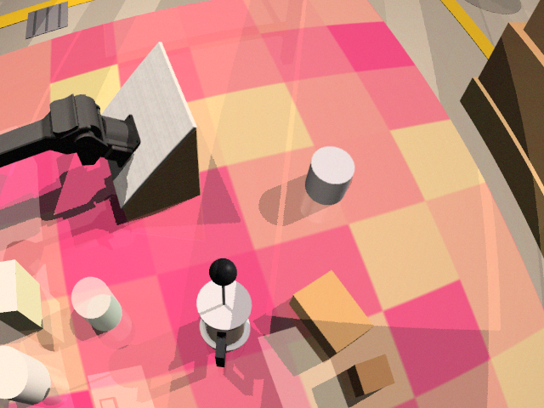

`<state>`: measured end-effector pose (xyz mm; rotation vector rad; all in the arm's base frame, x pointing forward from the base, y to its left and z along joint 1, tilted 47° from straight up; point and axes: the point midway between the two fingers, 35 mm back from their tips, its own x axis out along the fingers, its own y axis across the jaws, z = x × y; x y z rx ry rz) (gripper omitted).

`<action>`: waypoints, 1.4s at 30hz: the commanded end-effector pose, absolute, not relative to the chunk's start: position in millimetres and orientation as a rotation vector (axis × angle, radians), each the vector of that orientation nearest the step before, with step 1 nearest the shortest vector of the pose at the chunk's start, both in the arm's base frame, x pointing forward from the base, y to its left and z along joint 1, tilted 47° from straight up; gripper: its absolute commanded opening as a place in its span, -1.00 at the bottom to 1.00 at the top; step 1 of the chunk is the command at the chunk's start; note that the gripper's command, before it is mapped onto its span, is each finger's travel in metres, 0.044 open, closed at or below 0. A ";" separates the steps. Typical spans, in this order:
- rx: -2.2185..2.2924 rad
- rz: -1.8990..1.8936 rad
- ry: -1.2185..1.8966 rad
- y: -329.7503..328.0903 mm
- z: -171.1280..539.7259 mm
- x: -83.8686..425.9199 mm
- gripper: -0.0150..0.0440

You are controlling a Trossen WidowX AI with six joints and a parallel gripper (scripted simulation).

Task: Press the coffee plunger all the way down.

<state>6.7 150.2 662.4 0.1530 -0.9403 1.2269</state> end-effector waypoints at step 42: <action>-0.594 0.227 0.474 268.1 218.9 243.9 1.00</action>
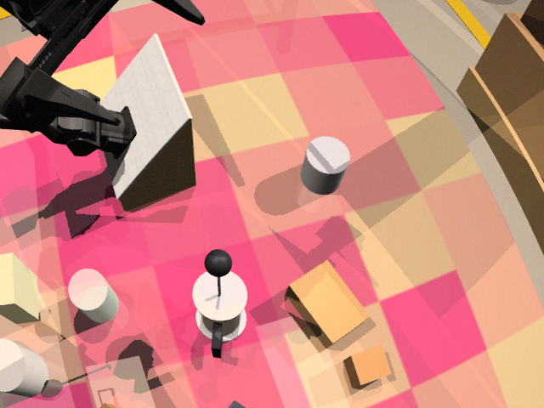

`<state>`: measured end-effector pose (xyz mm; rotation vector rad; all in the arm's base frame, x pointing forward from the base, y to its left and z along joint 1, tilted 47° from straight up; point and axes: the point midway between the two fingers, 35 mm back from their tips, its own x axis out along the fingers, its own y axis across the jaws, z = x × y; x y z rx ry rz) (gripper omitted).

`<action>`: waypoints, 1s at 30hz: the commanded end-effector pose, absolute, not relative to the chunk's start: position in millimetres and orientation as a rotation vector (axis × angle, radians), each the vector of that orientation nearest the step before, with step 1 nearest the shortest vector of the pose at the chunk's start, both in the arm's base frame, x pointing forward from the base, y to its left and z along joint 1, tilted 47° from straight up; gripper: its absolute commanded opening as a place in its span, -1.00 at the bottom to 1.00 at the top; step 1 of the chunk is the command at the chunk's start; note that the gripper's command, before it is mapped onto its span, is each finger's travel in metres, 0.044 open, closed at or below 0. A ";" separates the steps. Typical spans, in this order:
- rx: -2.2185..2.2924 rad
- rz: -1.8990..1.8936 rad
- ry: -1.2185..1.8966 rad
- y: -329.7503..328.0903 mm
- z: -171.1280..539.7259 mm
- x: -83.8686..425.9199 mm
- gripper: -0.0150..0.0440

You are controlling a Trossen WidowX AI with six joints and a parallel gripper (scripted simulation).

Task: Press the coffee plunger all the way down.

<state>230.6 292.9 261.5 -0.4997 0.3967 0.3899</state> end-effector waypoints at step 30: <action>-0.820 -0.091 0.558 165.6 104.5 273.0 1.00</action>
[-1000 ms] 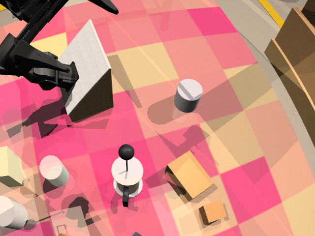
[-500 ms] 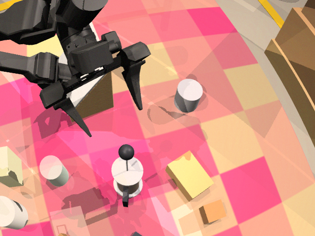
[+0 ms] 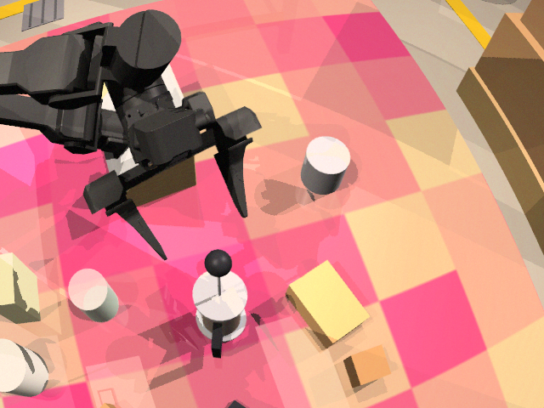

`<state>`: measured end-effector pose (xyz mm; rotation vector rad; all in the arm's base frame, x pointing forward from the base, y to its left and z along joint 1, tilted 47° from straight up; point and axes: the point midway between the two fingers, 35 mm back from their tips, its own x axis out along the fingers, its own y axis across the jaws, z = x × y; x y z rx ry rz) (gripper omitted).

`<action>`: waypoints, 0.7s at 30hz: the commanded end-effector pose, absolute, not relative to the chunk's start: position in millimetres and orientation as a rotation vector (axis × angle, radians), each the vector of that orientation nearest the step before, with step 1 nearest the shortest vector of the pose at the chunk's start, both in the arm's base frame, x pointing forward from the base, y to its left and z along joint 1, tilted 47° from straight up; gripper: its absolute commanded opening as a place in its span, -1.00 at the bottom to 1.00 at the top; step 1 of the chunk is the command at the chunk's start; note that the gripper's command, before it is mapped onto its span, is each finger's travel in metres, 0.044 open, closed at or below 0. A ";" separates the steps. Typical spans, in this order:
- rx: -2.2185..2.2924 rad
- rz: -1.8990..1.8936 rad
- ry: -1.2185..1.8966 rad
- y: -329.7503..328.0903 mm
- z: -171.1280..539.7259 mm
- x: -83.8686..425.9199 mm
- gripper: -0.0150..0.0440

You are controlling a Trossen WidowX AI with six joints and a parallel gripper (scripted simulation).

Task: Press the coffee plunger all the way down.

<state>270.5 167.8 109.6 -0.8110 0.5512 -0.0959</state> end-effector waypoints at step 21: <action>-0.821 -0.091 0.554 156.3 92.1 298.9 0.91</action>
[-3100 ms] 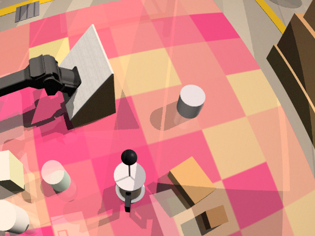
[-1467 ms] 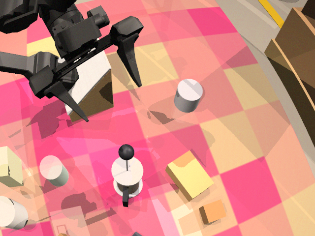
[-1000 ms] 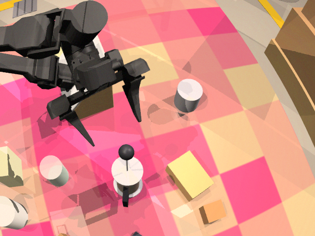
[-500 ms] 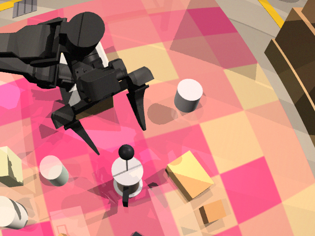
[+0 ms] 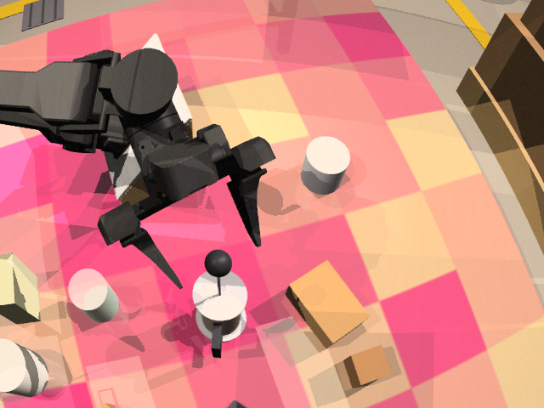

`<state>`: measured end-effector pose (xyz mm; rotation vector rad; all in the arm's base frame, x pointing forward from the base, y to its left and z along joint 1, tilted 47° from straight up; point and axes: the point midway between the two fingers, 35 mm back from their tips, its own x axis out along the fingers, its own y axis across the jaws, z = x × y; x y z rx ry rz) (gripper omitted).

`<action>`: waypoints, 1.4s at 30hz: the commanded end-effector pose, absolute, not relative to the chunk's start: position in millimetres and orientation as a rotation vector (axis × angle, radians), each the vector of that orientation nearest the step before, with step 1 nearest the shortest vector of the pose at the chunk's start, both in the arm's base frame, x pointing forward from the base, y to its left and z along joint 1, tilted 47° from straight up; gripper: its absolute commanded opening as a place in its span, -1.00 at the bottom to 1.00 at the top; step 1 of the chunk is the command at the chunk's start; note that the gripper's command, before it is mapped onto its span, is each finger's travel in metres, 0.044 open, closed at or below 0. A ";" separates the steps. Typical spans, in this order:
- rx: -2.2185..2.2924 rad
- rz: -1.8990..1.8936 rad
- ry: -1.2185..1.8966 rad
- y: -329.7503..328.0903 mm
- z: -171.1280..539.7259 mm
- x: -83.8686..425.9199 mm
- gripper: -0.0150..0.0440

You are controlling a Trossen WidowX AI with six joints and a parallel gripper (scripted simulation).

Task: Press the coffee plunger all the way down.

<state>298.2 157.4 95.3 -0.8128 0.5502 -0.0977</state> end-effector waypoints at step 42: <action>-0.818 -0.090 0.560 137.1 66.8 304.0 -0.09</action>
